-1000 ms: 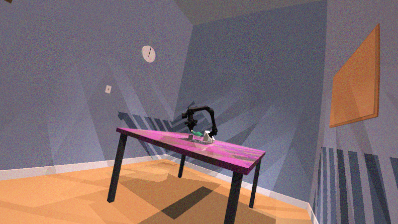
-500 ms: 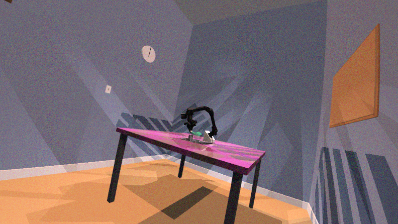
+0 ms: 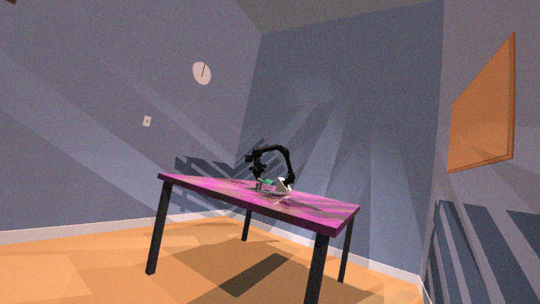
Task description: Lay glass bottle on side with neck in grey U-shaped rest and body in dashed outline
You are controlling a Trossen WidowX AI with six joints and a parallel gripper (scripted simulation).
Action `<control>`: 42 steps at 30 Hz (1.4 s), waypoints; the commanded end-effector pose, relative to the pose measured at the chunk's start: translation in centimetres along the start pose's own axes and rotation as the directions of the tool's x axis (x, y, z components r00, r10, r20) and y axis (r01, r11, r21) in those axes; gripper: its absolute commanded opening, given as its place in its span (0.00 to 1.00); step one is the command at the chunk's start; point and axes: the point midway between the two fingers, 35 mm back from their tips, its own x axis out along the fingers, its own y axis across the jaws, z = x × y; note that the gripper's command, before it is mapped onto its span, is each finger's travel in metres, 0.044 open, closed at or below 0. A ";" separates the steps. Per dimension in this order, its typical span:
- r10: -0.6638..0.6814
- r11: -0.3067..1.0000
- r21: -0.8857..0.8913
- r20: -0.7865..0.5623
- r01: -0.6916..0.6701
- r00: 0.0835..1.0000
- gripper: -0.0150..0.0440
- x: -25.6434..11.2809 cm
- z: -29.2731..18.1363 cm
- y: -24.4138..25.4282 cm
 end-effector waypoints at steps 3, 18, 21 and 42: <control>0.000 1.000 0.001 0.001 0.000 1.000 0.45 0.5 -0.3 -0.1; 0.000 1.000 -0.005 -0.005 0.000 1.000 0.45 1.2 -1.0 -0.2; 0.000 1.000 -0.006 -0.007 0.000 1.000 0.45 1.3 -1.1 -0.2; 0.000 1.000 -0.015 -0.017 0.000 1.000 0.45 1.8 -1.4 -0.2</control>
